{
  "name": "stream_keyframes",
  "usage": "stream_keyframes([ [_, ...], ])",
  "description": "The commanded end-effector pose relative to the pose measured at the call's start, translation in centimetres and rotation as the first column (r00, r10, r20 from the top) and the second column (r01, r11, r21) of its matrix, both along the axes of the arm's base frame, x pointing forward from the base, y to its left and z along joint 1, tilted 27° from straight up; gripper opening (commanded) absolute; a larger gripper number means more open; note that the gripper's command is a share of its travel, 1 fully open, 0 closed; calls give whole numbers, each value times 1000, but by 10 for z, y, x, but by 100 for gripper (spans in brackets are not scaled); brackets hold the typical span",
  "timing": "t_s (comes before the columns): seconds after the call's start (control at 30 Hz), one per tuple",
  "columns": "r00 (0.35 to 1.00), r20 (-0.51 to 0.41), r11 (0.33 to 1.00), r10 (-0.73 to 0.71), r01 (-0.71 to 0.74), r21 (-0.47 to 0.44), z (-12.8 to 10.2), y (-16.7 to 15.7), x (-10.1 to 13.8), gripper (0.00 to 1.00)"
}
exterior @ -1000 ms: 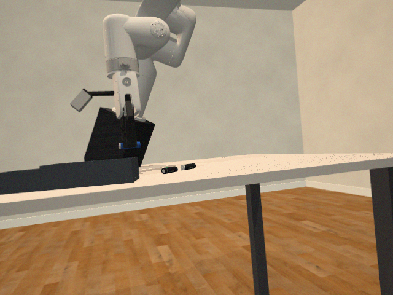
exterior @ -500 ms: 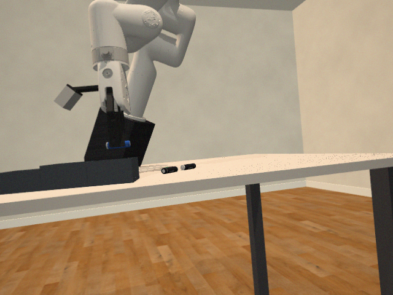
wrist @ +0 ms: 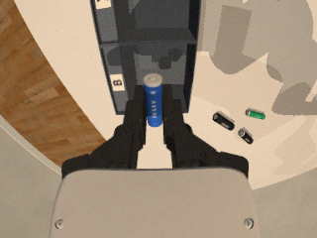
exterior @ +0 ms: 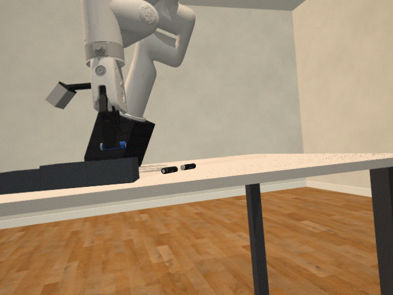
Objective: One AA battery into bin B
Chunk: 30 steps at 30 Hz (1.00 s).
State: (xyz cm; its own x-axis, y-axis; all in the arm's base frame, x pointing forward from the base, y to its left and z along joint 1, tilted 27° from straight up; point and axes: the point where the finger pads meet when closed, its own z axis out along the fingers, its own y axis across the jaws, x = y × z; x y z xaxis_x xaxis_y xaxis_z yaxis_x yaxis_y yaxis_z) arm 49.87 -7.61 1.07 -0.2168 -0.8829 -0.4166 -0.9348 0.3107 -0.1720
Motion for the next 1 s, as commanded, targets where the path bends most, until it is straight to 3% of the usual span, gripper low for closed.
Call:
stream_keyframes([
  [0.0, 1000, 3, 1000, -1, 1, -1, 1, -1, 0, 0],
  [0.97, 1000, 3, 1000, -1, 1, -1, -38, 15, 12, 0],
])
